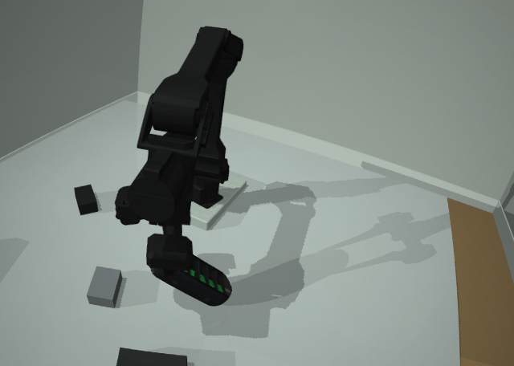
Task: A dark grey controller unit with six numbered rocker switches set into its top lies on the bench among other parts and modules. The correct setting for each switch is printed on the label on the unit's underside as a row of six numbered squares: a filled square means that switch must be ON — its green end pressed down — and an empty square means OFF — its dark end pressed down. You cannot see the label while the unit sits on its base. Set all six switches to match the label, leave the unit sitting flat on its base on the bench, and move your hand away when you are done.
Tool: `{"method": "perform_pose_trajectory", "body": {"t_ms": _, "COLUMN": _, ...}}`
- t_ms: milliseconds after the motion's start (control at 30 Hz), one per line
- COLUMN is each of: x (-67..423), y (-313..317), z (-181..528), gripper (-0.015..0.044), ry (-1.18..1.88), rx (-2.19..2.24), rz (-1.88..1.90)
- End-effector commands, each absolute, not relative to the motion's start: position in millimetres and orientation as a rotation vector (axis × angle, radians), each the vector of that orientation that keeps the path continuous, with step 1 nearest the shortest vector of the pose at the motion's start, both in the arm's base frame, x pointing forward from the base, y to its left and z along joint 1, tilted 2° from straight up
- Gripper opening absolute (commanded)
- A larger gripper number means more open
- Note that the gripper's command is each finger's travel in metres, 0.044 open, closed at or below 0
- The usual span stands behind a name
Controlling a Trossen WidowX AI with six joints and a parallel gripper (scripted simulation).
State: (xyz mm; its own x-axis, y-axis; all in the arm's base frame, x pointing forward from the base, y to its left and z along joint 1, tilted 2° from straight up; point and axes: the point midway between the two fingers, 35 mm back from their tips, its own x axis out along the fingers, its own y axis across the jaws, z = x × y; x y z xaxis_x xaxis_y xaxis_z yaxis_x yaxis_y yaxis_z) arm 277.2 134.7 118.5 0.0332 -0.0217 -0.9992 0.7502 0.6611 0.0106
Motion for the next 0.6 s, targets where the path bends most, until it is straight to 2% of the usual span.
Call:
{"method": "perform_pose_trajectory", "body": {"t_ms": 0, "x": 274.9, "y": 137.8, "z": 121.9, "gripper": 0.0336, "ry": 1.420, "rx": 0.654, "rz": -0.660}}
{"method": "perform_pose_trajectory", "body": {"t_ms": 567, "x": 267.1, "y": 146.6, "z": 128.3, "gripper": 0.0336, "ry": 1.393, "rx": 0.643, "rz": -0.667}}
